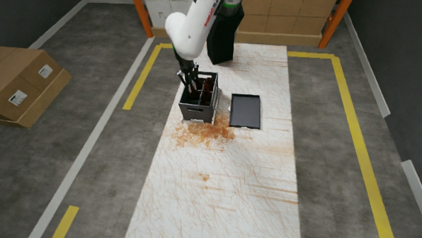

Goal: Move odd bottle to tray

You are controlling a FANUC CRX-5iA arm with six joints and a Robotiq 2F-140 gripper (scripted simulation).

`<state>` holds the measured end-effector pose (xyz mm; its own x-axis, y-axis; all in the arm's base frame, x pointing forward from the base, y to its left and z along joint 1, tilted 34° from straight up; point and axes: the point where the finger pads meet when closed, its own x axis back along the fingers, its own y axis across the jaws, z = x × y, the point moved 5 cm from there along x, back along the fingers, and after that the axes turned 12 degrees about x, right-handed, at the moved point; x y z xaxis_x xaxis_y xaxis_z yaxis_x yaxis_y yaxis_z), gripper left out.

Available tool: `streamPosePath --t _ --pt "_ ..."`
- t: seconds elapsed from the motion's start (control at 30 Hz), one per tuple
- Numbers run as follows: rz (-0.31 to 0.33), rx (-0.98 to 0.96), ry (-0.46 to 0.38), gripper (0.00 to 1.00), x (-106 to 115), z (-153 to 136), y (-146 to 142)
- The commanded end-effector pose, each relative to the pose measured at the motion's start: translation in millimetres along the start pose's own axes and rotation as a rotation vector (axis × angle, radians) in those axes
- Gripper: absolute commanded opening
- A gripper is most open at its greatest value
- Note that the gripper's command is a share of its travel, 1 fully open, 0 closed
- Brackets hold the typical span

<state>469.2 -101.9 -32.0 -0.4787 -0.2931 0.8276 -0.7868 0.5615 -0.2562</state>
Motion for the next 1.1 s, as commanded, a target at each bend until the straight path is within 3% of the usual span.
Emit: streamPosePath --t 0.0,1.07 --pt "0.001 0.000 0.000 0.10 2.6 0.1 -0.3" --pt "0.001 0.000 0.000 0.10 30.8 0.4 2.7"
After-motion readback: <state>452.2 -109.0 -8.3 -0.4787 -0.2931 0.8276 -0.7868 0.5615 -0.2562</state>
